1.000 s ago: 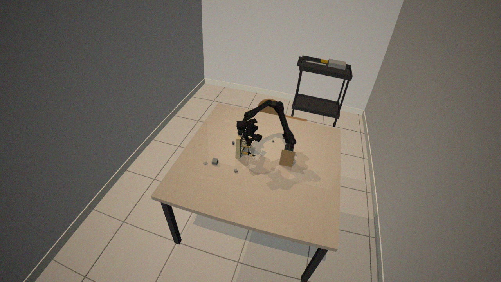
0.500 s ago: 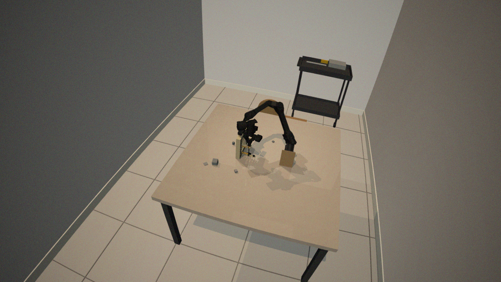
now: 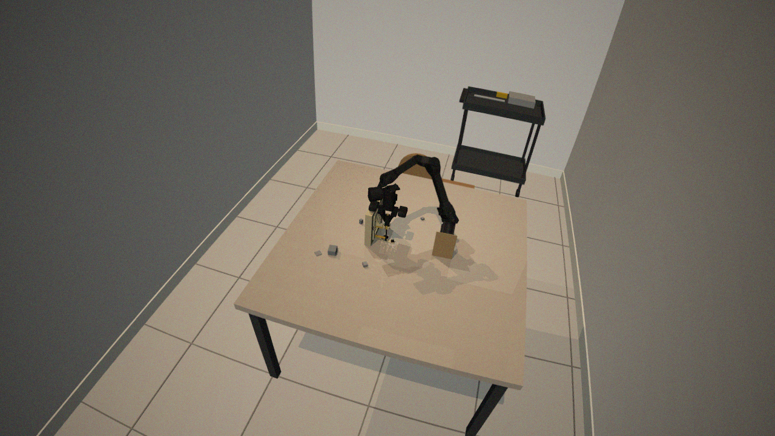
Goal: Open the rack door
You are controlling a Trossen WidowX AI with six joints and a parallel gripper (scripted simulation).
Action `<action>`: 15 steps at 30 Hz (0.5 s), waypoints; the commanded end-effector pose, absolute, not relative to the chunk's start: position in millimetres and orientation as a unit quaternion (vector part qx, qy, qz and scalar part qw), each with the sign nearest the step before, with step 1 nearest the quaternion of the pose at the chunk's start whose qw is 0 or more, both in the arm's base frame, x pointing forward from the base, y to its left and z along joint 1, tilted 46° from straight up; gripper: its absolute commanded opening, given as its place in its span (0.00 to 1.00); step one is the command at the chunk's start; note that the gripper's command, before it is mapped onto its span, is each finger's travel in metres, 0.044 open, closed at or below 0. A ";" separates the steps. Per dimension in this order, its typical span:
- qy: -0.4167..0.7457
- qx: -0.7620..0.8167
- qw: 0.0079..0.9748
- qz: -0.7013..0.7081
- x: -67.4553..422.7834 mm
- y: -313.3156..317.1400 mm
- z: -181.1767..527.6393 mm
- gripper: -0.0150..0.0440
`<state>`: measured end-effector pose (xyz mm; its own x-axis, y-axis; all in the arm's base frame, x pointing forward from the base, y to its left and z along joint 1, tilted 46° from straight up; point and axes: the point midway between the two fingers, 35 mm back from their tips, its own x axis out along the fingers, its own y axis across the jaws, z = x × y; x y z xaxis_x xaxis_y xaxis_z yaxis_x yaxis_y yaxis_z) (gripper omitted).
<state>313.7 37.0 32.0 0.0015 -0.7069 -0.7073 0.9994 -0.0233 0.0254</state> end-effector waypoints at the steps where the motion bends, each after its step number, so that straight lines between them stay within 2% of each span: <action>1: 0.293 0.246 0.663 -0.644 307.4 35.1 34.7 0.27; 15: 0.384 0.146 0.691 -0.595 285.1 26.8 42.8 0.27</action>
<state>290.3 29.4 39.3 -0.0075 -0.7091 -0.7051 0.9593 0.1940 -0.2052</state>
